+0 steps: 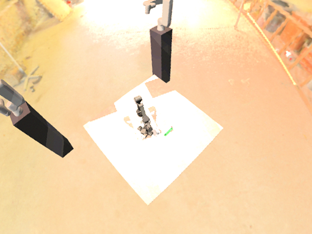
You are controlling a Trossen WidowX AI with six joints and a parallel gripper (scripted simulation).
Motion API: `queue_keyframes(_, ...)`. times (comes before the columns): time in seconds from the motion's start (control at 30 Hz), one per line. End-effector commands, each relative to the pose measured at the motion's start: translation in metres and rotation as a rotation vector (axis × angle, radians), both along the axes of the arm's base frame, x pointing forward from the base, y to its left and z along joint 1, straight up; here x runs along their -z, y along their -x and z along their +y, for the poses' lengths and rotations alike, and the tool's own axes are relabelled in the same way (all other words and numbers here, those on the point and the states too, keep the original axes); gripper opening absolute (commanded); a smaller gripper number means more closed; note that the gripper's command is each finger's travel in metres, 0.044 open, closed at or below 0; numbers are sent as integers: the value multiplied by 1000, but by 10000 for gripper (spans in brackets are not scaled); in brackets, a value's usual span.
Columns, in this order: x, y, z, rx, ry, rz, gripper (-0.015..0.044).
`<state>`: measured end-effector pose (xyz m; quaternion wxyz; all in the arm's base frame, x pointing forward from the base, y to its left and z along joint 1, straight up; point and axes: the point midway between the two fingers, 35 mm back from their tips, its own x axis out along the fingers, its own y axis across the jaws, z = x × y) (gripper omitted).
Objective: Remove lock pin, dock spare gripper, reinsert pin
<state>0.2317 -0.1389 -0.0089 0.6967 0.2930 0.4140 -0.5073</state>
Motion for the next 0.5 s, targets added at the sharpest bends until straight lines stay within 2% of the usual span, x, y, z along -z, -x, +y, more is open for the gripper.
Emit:
queue_keyframes(0.0, -26, -10, -4, -1, 17, -38, 0)
queue_keyframes(0.47, -87, -5, -2, -1, 17, -38, 0)
